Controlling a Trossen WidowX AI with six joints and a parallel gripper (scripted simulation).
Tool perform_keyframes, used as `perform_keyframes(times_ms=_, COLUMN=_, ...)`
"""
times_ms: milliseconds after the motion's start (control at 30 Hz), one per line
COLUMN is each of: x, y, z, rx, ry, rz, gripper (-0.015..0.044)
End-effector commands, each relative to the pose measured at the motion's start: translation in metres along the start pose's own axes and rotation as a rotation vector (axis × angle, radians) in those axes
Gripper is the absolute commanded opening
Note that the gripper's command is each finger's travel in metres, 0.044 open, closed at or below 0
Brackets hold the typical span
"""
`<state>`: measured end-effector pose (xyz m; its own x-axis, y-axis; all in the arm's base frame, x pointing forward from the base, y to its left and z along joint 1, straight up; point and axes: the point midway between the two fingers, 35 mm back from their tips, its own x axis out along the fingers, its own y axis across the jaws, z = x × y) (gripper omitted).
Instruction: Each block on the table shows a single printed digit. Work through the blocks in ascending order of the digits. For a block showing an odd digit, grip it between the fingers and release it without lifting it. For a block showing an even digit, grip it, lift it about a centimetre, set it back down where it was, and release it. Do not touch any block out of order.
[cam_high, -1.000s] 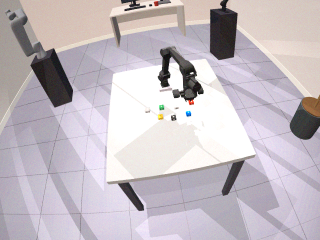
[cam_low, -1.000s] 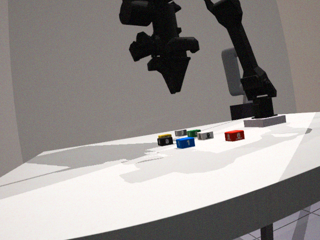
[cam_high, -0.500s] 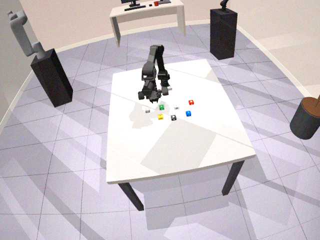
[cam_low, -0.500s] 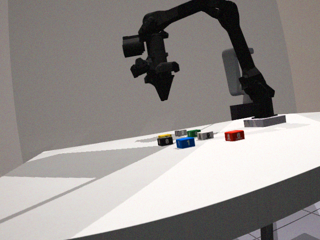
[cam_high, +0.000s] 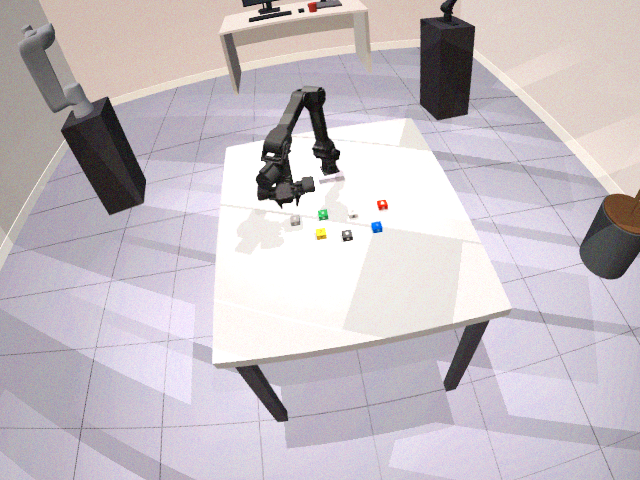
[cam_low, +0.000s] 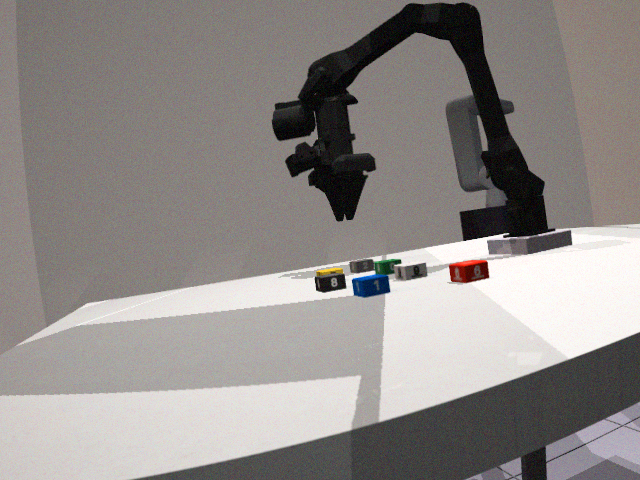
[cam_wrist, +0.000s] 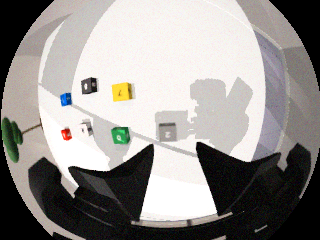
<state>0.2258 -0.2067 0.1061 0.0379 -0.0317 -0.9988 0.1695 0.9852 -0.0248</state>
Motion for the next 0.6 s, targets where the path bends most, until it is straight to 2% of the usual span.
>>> perform_keyframes(times_ms=0, x=0.043, y=0.002, z=-0.006, rx=-0.005, ry=0.019, rz=0.012, gripper=0.0330)
perform_keyframes(times_ms=100, x=0.045, y=0.003, z=-0.007, rx=-0.005, ry=0.019, rz=0.012, gripper=0.0400)
perform_keyframes(times_ms=567, x=0.063, y=0.003, z=-0.007, rx=-0.005, ry=0.019, rz=0.012, gripper=0.0400)
